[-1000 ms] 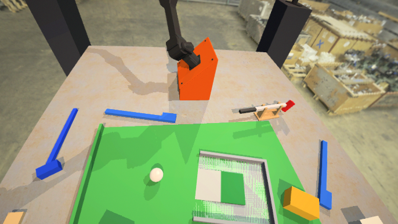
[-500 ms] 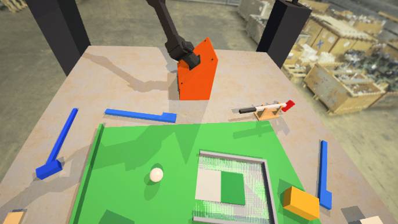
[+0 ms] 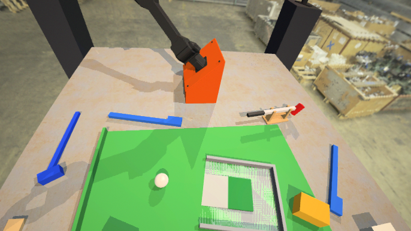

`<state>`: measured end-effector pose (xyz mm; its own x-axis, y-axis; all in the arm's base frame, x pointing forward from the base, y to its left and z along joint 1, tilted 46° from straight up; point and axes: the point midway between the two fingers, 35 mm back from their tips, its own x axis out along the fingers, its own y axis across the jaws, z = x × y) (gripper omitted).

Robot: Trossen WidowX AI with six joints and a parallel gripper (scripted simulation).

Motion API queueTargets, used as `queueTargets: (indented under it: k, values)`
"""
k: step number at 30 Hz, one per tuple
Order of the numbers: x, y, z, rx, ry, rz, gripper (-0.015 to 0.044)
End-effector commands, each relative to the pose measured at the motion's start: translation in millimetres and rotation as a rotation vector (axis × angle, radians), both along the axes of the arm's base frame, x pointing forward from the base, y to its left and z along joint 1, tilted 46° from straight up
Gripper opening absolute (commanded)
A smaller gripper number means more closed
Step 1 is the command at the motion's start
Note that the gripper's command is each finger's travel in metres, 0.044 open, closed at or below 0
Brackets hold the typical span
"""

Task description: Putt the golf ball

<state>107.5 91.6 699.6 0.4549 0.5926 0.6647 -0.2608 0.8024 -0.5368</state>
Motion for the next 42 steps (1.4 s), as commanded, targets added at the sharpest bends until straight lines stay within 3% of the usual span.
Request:
queueTargets:
  k: [1,11,21,32,42]
  values:
    - [64.4,6.7,-22.1,0.007,0.135,-0.009,0.044]
    - [203.8,47.0,-116.4,-0.054,0.485,-0.043,0.044]
    - [290.3,111.6,-255.8,-0.213,0.824,-0.057,0.044]
    - [323.2,172.6,-435.9,-0.527,1.115,-0.133,0.044]
    - [295.8,187.2,-610.3,-0.952,1.341,-0.249,0.044]
